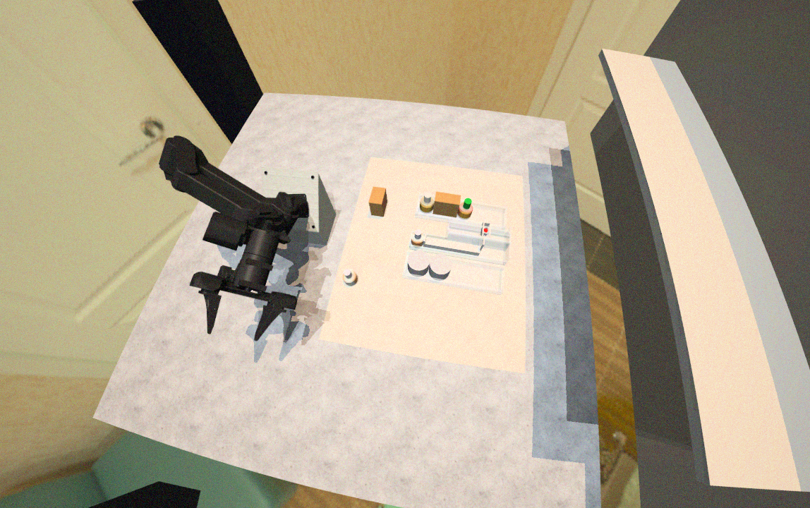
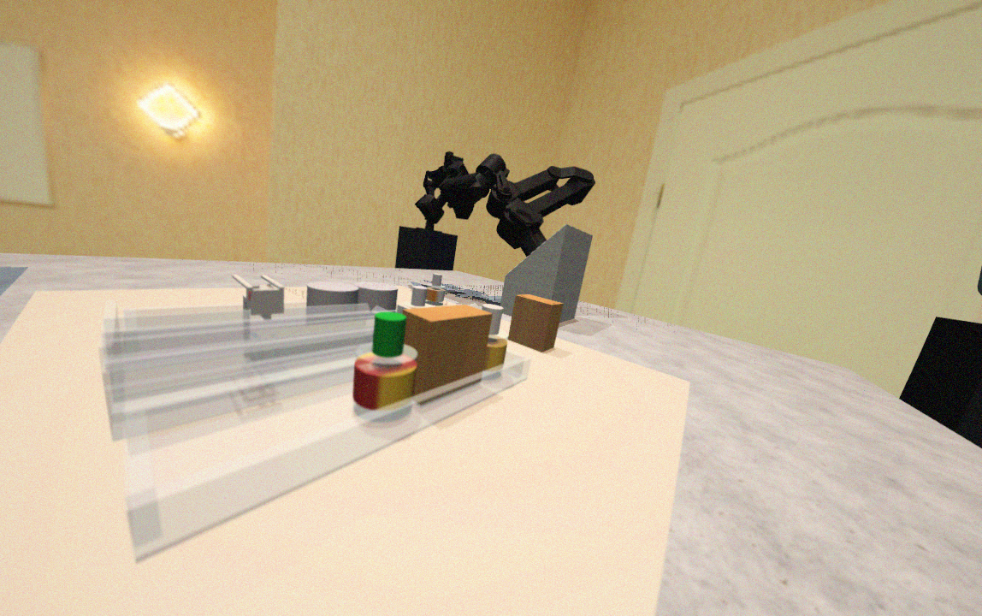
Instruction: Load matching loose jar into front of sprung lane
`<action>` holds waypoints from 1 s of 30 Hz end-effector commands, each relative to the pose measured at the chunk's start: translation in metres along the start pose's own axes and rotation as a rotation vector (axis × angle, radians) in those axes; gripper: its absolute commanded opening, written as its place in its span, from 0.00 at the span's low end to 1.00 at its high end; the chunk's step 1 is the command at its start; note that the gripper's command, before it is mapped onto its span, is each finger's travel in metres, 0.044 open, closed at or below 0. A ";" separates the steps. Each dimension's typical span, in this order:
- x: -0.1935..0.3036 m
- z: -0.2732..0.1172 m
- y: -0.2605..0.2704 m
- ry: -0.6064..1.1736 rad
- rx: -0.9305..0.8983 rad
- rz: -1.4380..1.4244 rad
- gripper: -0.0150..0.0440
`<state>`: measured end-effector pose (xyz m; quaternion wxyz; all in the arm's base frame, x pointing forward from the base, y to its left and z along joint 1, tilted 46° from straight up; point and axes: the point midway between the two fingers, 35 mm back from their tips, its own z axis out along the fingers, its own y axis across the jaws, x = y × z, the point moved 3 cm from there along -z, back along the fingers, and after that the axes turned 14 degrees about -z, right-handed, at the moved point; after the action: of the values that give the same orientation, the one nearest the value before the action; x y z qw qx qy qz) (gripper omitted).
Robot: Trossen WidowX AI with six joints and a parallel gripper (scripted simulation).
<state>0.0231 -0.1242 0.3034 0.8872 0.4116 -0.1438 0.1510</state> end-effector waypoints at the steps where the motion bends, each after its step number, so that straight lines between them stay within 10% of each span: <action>1: 0.002 0.001 -0.002 0.006 0.011 -0.015 0.98; 15: 0.091 -0.039 -0.130 0.742 0.609 -1.179 1.00; 30: 0.081 -0.133 -0.165 1.943 0.512 -2.326 1.00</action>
<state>0.1761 -0.1481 0.1899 0.5344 0.5047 0.6251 -0.2624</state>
